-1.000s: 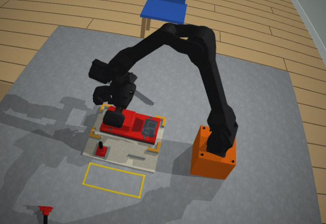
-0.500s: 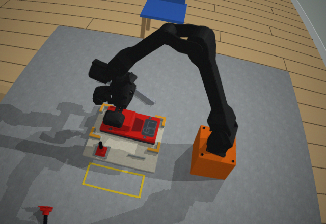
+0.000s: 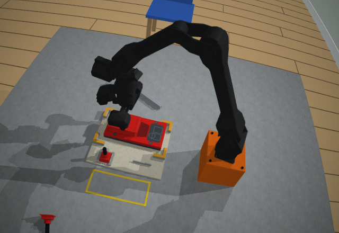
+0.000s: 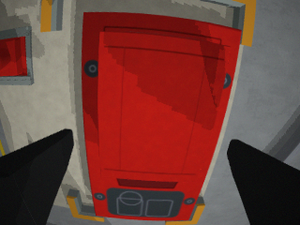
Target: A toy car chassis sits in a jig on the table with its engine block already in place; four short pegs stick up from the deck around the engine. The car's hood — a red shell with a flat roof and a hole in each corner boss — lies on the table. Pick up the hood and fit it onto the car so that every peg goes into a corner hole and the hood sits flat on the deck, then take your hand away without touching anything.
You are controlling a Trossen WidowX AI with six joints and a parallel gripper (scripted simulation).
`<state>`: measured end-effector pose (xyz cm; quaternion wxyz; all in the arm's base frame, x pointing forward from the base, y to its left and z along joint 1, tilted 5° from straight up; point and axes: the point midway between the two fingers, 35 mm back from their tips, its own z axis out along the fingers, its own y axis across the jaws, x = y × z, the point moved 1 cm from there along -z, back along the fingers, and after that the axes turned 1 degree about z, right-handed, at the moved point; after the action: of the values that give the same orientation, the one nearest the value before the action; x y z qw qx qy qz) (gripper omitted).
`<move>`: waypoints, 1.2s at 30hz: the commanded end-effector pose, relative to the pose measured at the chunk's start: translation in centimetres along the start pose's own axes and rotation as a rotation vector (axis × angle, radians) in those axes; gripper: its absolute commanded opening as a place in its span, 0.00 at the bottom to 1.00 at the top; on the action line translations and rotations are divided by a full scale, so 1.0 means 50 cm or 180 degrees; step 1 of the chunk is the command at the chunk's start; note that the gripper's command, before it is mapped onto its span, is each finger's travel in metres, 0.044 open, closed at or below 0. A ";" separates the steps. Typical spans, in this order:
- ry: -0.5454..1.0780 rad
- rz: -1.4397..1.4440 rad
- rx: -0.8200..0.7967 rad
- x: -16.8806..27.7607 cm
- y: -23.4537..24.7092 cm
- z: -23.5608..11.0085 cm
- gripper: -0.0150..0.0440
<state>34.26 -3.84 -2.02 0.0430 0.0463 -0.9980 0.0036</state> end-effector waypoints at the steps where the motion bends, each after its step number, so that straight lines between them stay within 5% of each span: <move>1: -0.0106 0.0016 0.0042 -0.008 -0.002 -0.078 1.00; 36: -0.0105 0.0016 0.0044 -0.006 -0.001 -0.091 1.00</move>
<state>34.96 -3.78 2.38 0.0264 0.0462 -0.9986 0.0084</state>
